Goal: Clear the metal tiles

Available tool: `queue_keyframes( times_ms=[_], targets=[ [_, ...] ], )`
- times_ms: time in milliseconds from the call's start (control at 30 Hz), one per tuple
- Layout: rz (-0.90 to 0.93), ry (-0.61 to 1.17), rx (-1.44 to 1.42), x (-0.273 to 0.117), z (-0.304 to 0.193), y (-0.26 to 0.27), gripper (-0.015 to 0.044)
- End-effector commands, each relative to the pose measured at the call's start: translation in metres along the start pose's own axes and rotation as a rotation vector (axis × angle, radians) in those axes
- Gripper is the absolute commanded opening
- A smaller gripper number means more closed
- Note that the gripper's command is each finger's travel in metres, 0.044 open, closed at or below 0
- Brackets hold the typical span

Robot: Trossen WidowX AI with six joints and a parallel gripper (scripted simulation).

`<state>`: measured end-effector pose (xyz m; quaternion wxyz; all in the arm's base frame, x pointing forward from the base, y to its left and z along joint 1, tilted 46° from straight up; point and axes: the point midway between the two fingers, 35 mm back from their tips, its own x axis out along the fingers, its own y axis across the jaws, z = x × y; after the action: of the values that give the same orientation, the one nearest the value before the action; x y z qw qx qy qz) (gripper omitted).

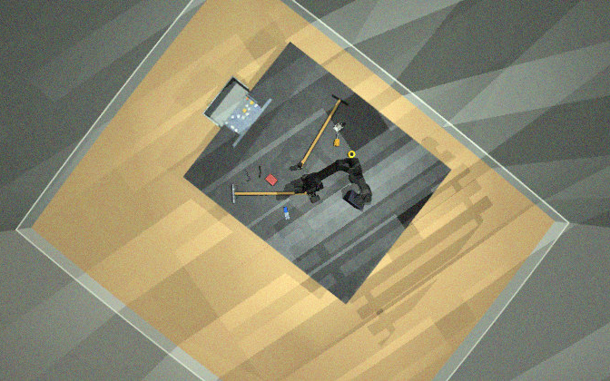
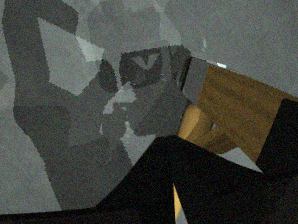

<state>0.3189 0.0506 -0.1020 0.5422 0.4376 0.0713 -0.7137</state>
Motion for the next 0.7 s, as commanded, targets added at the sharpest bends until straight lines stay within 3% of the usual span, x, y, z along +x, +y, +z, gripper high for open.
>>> queue_keyframes(
  times_ms=[0, 667],
  targets=[
    [-0.006, 0.001, -0.004, 0.0, -0.001, -0.01, 0.0],
    [-0.009, 0.007, -0.006, -0.002, -0.005, -0.044, 0.0]
  ],
)
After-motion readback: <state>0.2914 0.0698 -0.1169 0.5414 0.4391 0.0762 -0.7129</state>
